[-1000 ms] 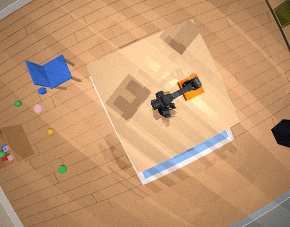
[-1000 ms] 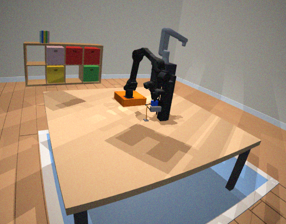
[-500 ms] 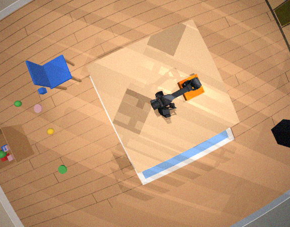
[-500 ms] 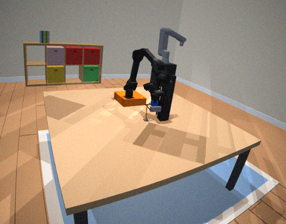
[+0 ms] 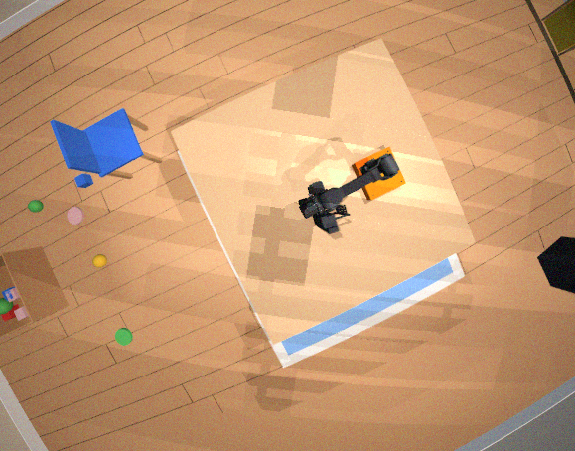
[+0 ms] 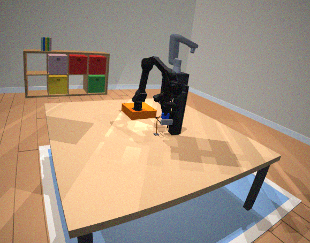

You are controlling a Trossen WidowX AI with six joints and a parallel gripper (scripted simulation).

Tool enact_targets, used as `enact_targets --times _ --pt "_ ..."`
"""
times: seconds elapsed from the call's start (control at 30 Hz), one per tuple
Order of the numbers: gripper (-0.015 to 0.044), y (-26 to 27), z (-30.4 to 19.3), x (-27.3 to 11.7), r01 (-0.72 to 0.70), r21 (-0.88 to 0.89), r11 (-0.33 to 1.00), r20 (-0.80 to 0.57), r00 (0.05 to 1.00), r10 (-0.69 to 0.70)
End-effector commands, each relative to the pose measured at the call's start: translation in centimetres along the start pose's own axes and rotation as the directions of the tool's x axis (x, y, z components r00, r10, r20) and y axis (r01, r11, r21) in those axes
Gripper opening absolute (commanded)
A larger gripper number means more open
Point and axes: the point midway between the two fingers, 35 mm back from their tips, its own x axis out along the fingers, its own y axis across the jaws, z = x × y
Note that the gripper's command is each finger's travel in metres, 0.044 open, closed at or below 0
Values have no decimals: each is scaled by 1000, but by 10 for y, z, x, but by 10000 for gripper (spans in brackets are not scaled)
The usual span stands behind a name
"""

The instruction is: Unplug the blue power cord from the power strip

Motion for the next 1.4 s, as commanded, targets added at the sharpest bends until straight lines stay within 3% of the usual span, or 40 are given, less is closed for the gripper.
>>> enact_targets --times 0.0,0.13,0.4,1.37 --pt "160 0 0 3 8 4 1000 0 1000 -8" --pt "55 0 0 0 0 0 1000 0 1000 0" --pt "2 0 0 0 0 0 1000 0 1000 0" --pt "0 2 44 0 4 2 1000 4 1000 -4"
